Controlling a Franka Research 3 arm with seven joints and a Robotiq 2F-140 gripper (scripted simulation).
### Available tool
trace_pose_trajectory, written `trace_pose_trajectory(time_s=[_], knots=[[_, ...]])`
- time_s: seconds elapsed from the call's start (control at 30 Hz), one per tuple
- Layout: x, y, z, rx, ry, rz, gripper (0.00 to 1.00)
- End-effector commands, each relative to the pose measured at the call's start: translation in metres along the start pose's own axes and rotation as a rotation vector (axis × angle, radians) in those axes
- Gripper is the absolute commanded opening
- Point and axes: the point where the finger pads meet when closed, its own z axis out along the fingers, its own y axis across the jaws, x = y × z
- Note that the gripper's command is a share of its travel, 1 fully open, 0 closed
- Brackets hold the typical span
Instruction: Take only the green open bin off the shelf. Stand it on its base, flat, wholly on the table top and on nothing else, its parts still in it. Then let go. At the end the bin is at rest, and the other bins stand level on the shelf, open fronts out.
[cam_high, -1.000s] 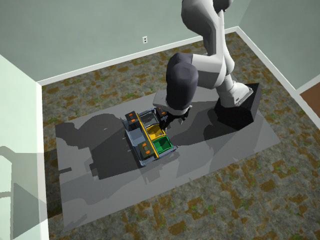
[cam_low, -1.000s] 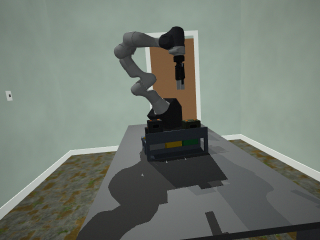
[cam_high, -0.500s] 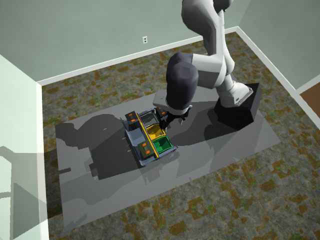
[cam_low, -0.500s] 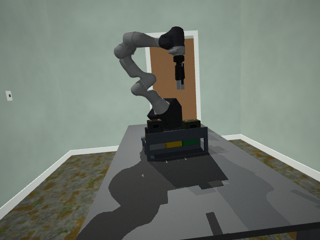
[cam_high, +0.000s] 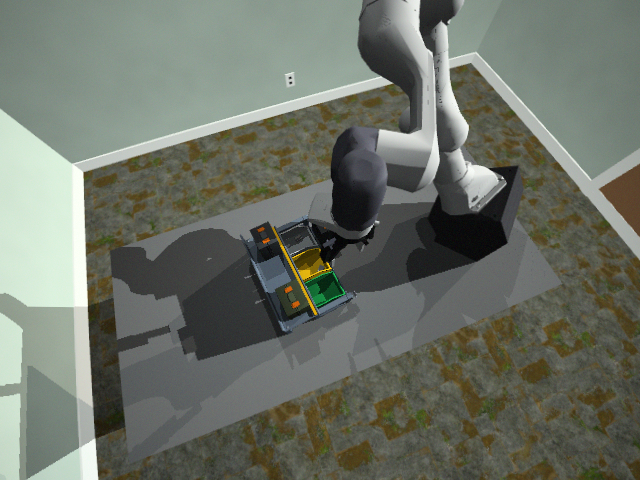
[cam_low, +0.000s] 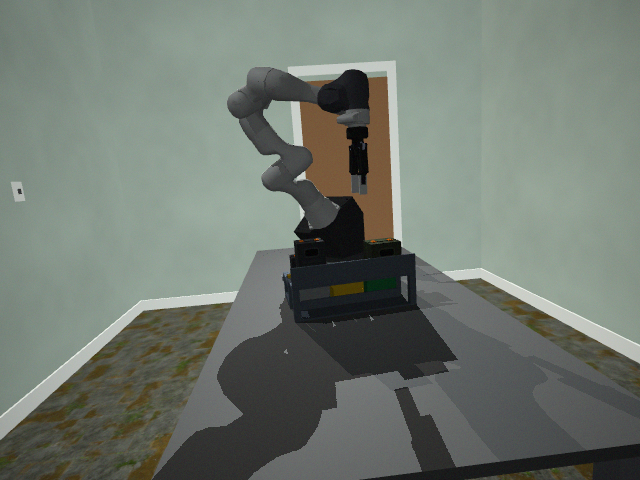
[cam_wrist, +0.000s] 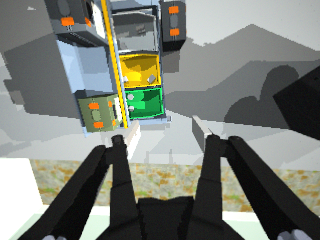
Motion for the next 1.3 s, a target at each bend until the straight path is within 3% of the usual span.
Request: trace_pose_trajectory(time_s=[0.0,0.2,0.37,0.77,0.93,1.27], knots=[[-0.006,-0.008,-0.001,0.025,-0.018,0.006,0.57],[-0.006,-0.008,-0.001,0.025,-0.018,0.006,0.57],[-0.005,-0.007,0.049,0.025,-0.018,0.006,0.57],[-0.005,-0.007,0.049,0.025,-0.018,0.006,0.57],[-0.006,-0.008,0.103,0.025,-0.018,0.006,0.57],[-0.006,-0.008,0.103,0.025,-0.018,0.006,0.57]])
